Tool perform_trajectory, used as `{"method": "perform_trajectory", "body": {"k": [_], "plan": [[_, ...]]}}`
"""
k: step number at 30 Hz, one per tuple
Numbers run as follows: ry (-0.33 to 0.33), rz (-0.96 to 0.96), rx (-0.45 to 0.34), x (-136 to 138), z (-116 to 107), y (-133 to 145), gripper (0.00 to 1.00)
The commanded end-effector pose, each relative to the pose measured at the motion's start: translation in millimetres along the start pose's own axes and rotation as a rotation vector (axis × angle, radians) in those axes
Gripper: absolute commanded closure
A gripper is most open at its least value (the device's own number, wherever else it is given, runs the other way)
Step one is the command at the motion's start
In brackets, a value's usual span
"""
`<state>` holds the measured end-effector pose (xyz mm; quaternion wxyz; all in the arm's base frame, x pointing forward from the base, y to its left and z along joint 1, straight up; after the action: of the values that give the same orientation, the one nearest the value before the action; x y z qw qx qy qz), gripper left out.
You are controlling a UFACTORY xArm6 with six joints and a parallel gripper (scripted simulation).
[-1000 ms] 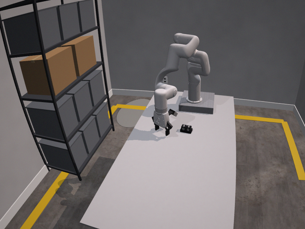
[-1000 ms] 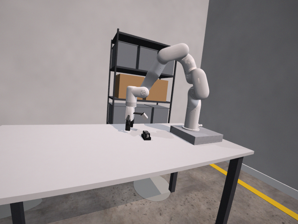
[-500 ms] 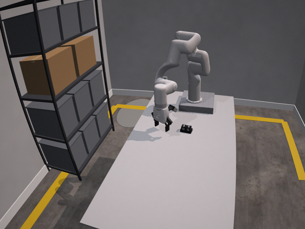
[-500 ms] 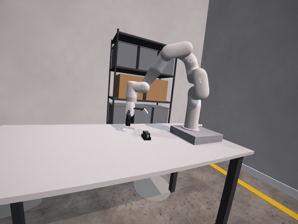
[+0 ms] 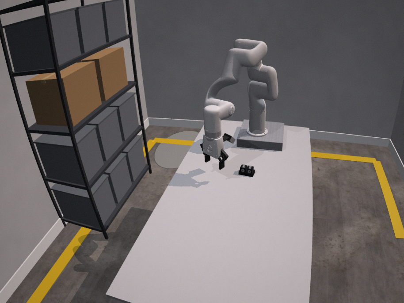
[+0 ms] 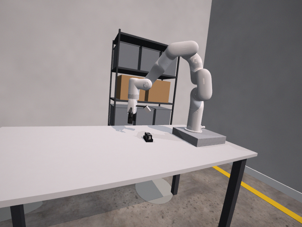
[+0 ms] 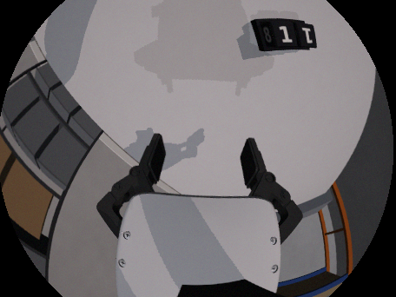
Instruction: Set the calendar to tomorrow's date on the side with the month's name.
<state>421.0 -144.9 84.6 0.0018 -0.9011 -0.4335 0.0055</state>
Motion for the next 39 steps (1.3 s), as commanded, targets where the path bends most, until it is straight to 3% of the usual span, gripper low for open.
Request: {"method": "perform_trajectory", "body": {"k": [1,12,39], "plan": [[0.002,0.000,-0.005,0.5,-1.9,1.4,0.00],[0.002,0.053,-0.005,4.4,-3.9,-4.4,0.00],[0.004,0.880,-0.003,47.3,-25.5,-99.9,0.00]]}}
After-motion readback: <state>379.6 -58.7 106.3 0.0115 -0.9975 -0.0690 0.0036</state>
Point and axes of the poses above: the point where the finger pads meet when closed, its own z axis out along the fingers, its own x axis across the jaws, y = z × x, the point moved 5 cm from there along -z, back along the fingers, and after that the axes turned 10 degrees about z, right-handed, at the moved point
